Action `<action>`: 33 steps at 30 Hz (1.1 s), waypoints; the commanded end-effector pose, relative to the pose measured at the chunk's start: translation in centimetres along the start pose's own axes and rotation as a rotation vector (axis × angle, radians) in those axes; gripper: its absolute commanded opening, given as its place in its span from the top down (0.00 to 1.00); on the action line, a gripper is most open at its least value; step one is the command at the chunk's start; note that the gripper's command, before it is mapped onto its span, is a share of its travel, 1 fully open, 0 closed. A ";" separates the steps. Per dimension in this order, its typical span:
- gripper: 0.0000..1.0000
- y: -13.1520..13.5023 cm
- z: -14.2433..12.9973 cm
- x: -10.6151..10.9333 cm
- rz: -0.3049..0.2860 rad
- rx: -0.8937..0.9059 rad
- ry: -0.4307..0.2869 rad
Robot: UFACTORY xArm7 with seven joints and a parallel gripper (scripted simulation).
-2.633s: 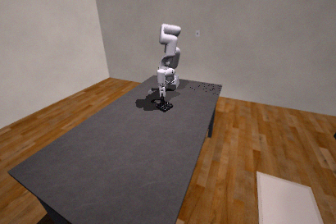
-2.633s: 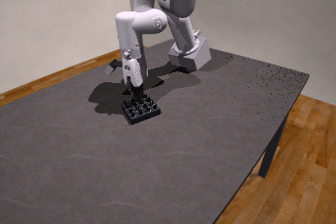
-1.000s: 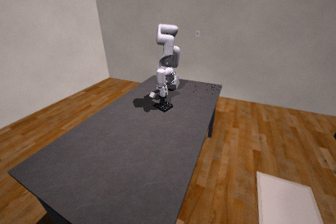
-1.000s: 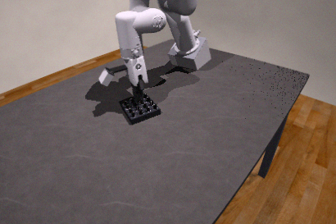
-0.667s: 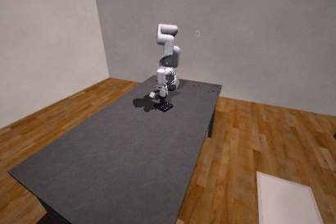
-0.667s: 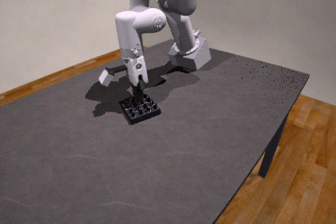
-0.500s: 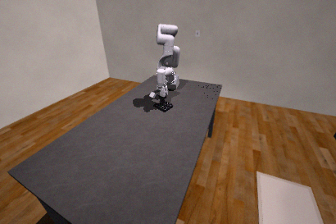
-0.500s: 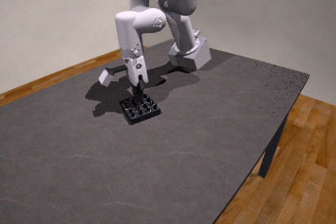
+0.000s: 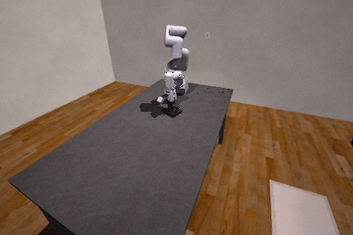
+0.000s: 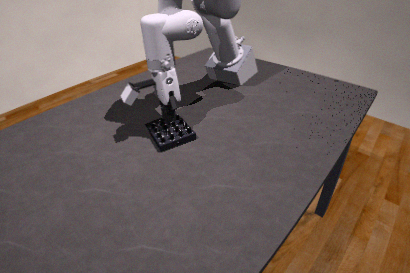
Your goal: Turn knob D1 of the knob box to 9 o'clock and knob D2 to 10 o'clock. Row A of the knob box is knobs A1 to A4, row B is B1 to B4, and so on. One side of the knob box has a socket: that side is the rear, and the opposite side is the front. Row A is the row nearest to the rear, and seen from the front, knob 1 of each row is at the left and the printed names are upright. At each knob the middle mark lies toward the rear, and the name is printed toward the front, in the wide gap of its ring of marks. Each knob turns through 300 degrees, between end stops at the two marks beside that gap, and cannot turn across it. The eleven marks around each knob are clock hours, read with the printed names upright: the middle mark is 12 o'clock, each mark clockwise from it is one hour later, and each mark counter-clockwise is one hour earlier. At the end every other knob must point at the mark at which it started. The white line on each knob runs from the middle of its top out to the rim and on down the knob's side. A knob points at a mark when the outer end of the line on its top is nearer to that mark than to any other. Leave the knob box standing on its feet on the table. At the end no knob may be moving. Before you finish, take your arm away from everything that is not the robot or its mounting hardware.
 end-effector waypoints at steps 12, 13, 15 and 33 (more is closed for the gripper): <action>0.81 -0.1 0.1 0.1 0.002 0.000 0.004; 0.81 -0.1 0.1 0.2 0.002 0.000 0.004; 0.81 -0.1 0.1 0.4 0.002 0.000 0.004; 0.81 -0.1 0.1 3.7 0.002 0.000 0.004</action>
Point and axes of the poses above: the point where the finger pads meet when closed, its own x axis back along the fingers, its own y axis across the jaws, z = x × y, the point moved 3 cm from there along x, back along the fingers, and after that the axes turned 2 degrees about -x, right-handed, at the moved point
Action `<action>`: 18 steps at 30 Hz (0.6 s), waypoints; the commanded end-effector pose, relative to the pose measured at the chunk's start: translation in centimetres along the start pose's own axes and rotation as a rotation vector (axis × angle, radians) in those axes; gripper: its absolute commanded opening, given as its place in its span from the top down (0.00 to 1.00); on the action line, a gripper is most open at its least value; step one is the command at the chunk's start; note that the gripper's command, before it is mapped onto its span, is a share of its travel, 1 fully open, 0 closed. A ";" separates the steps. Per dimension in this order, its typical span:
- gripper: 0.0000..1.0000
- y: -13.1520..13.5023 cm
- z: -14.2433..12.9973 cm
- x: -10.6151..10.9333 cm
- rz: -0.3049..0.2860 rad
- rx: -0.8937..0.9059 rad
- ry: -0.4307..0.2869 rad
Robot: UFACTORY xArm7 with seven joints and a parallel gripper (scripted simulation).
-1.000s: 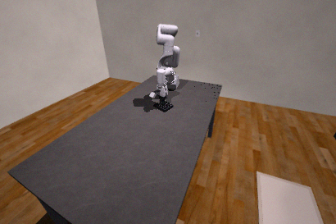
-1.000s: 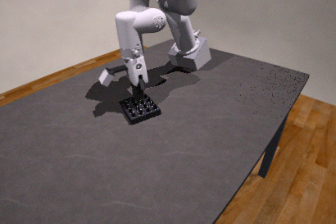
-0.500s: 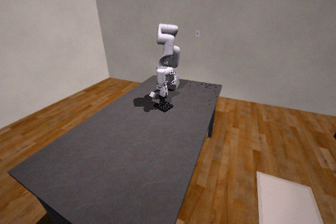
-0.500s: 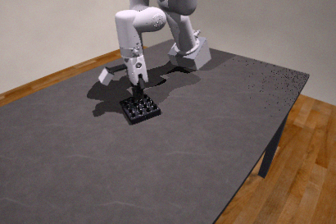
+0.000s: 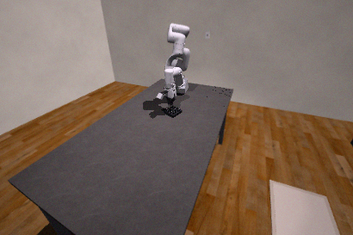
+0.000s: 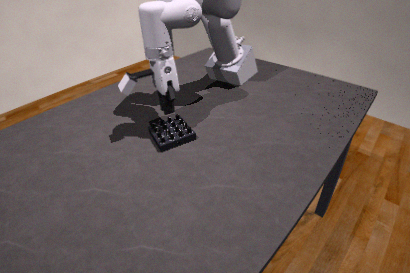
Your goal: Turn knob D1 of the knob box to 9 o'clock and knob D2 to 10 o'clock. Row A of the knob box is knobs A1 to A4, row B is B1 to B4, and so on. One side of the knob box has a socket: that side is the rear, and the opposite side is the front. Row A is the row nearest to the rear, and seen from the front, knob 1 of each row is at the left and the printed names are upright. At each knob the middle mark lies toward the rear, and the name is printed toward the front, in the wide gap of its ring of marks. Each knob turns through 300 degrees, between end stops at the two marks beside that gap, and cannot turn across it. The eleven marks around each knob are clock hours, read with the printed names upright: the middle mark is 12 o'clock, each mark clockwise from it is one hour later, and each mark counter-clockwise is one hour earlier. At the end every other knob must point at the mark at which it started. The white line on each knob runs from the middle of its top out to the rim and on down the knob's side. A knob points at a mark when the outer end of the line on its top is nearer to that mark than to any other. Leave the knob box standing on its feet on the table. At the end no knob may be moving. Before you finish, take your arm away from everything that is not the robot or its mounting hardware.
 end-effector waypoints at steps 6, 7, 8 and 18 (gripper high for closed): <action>0.81 0.0 0.0 0.6 0.000 0.000 0.000; 0.81 0.0 0.0 0.6 0.000 0.000 0.000; 0.81 0.0 0.0 0.6 0.000 0.000 0.000; 0.00 0.0 0.0 0.9 0.000 0.000 0.000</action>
Point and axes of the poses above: the point where the finger pads meet when closed, its own x axis back along the fingers, its own y axis across the jaws, z = x × y, the point moved 3 cm from there along x, back along the fingers, and after that the axes turned 2 degrees about -x, right-handed, at the moved point
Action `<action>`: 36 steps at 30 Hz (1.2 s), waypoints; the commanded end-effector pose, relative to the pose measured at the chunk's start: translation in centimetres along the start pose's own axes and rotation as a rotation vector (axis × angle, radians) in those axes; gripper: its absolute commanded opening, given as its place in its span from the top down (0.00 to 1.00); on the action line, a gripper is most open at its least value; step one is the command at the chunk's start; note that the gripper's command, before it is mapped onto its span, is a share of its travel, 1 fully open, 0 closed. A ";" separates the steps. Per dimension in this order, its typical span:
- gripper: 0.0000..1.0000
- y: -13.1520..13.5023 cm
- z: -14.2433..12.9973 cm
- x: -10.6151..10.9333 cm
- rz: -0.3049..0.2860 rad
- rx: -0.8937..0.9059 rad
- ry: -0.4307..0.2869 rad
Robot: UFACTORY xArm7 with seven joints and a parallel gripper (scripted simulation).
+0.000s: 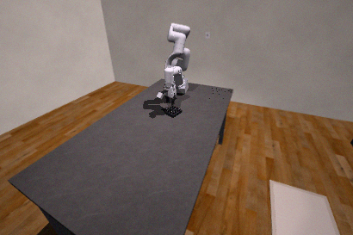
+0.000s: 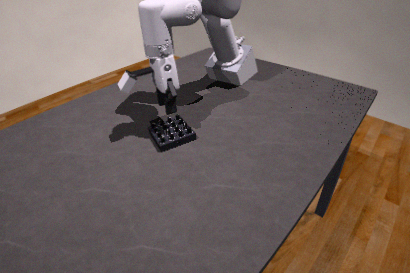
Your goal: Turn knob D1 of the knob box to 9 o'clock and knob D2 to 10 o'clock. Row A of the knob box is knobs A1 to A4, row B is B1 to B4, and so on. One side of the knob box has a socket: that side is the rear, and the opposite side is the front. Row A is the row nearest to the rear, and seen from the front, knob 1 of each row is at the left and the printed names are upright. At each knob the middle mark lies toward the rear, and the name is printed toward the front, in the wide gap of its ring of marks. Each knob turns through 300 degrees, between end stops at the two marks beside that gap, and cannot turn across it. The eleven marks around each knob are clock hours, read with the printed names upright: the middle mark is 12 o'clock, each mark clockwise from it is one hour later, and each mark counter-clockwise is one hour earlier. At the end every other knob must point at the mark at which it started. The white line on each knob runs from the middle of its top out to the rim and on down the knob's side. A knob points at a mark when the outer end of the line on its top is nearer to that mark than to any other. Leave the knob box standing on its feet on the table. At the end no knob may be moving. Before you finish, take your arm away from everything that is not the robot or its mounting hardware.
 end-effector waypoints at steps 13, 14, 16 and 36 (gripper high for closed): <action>0.00 -0.1 0.1 5.9 0.002 0.001 0.003; 0.00 -0.1 0.1 6.6 0.002 0.001 0.003; 0.00 -0.1 0.1 8.0 0.002 0.001 0.003; 0.00 -0.1 0.1 11.4 0.002 0.001 0.004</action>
Point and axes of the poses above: the point where the finger pads meet when closed, its own x axis back along the fingers, its own y axis across the jaws, z = x × y, the point moved 3 cm from there along x, back along the fingers, and after that the axes turned 2 degrees about -x, right-handed, at the moved point
